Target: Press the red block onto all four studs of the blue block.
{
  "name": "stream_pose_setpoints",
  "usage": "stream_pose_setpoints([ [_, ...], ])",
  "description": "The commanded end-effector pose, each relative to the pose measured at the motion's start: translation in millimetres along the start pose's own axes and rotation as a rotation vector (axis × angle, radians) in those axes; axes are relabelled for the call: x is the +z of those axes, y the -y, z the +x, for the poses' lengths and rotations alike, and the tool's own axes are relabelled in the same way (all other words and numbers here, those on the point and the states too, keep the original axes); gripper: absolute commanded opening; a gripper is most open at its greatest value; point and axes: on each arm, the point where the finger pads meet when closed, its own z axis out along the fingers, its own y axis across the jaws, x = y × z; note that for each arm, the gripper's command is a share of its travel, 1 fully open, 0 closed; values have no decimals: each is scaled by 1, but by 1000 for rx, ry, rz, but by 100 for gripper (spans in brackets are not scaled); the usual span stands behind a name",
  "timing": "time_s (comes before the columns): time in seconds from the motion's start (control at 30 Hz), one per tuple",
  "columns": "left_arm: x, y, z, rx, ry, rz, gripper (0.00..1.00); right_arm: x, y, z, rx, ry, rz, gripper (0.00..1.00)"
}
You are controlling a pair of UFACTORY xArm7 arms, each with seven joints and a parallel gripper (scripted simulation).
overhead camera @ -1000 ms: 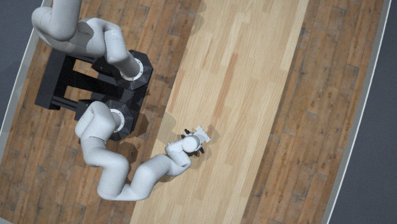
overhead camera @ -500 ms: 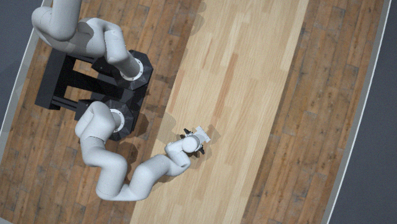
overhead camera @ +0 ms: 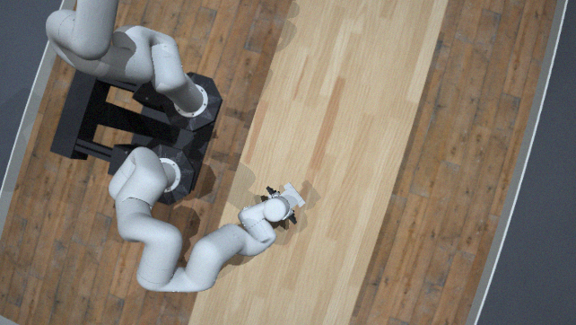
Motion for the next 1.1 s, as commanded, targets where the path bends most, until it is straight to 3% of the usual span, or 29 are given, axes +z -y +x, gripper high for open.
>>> stream_pose_setpoints([
  [0.0,-1,0,1,0,-3,0,100,-7,-1,1,0,-2,-2,100],
  [1.0,-1,0,1,0,-3,0,100,-19,-1,1,0,-2,-2,100],
  [1.07,-1,0,1,0,-3,0,100,-35,-1,1,0,-1,-2,100],
])
